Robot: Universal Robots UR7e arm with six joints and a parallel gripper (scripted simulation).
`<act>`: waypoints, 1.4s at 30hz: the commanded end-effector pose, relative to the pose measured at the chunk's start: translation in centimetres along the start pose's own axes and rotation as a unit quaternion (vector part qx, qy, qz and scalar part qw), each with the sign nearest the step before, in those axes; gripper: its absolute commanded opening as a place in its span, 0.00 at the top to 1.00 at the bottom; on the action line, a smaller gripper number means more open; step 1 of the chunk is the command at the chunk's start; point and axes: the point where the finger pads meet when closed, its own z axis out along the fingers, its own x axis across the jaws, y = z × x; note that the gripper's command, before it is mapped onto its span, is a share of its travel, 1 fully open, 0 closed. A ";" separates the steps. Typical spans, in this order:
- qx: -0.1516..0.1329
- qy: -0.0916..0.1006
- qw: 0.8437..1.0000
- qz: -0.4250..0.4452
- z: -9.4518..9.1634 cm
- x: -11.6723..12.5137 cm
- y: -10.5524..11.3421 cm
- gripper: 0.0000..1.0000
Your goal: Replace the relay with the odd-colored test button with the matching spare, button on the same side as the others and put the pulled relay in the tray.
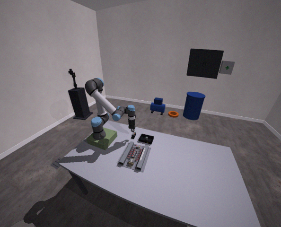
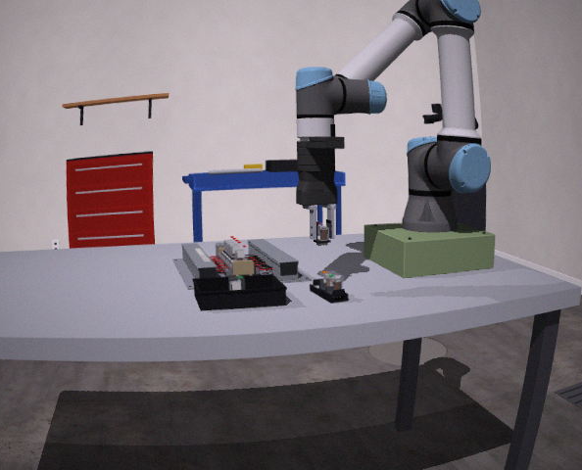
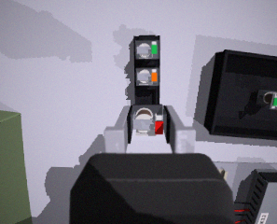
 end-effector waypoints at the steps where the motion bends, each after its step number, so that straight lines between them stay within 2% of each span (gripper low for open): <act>1: 0.000 0.001 1.000 0.000 0.0 0.0 0.0 1.00; 35: 0.000 0.001 1.000 0.000 0.3 0.1 0.0 1.00; 40: 0.000 0.001 0.993 -0.115 0.3 0.1 0.0 1.00; 42: 0.000 0.001 0.993 -0.115 0.3 0.1 0.0 1.00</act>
